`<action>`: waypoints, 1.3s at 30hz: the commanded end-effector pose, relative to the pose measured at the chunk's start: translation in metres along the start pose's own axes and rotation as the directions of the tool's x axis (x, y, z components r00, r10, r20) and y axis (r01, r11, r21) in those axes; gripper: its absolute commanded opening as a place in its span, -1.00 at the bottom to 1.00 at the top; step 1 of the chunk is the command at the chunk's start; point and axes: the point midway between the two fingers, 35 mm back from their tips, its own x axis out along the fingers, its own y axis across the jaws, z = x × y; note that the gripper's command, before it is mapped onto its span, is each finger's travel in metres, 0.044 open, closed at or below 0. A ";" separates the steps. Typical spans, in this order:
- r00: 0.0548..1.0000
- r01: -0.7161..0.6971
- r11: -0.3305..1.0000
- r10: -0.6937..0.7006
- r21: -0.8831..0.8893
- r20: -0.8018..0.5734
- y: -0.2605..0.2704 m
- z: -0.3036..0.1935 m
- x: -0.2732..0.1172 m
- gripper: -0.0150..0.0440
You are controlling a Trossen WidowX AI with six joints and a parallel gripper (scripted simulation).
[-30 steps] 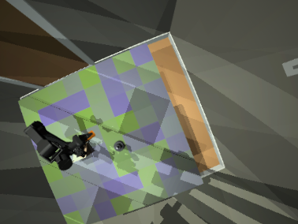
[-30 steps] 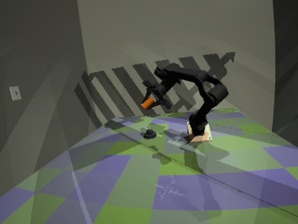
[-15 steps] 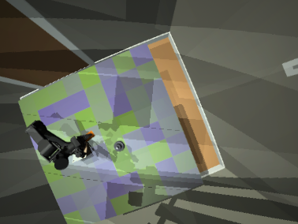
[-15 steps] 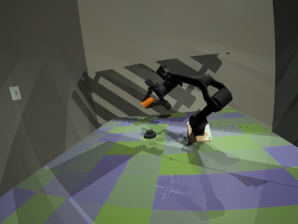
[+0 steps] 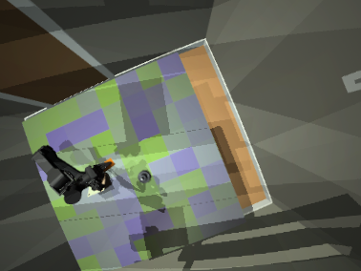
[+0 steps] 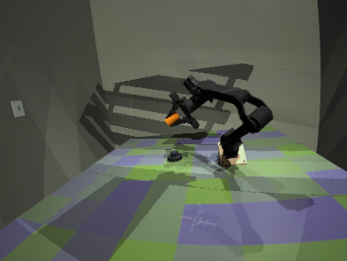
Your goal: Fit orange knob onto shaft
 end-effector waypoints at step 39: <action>0.964 0.264 0.964 -0.264 -0.005 0.004 -0.021 -0.001 0.022 -0.49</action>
